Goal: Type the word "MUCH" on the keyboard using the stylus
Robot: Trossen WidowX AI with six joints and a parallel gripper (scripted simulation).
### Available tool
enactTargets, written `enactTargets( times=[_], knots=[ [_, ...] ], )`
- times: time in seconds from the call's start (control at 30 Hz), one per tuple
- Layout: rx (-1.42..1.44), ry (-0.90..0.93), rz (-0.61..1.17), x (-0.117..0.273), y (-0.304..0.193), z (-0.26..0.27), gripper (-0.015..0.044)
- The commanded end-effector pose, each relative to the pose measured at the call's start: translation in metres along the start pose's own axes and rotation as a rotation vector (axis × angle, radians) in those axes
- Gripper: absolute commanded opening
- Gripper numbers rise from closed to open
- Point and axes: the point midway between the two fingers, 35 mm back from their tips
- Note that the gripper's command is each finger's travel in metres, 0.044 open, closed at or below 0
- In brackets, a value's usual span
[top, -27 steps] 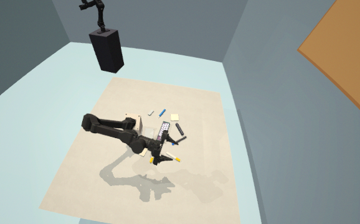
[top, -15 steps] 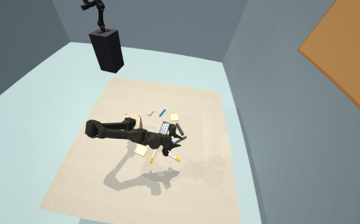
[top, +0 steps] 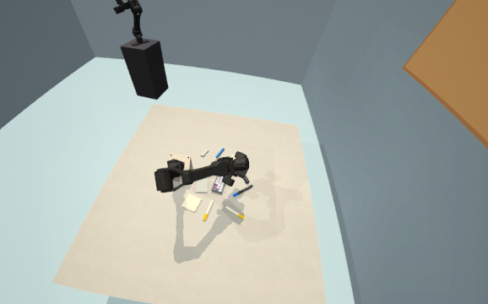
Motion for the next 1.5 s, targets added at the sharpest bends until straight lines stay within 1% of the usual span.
enactTargets(
  times=[0.0,0.17,0.27,0.77,0.83,1.0,1.47],
  knots=[
    [0.093,-0.157,0.208,-0.032,-0.051,0.015,0.0000],
    [0.224,-0.351,0.358,-0.051,-0.098,0.022,0.0000],
    [0.266,-0.410,0.387,-0.054,-0.110,0.022,0.0000],
    [0.266,-0.410,0.387,-0.054,-0.110,0.022,0.0000],
    [0.266,-0.409,0.387,-0.051,-0.108,0.015,0.0000],
    [0.268,-0.413,0.389,-0.030,-0.104,-0.032,0.0000],
    [0.268,-0.414,0.389,-0.029,-0.104,-0.033,0.0000]
  ],
)
Point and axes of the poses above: the point midway between the two fingers, 35 mm back from their tips, its own x axis back along the fingers, its own z axis across the jaws, y = z × x, and after that the axes turned 14 degrees about x, right-handed
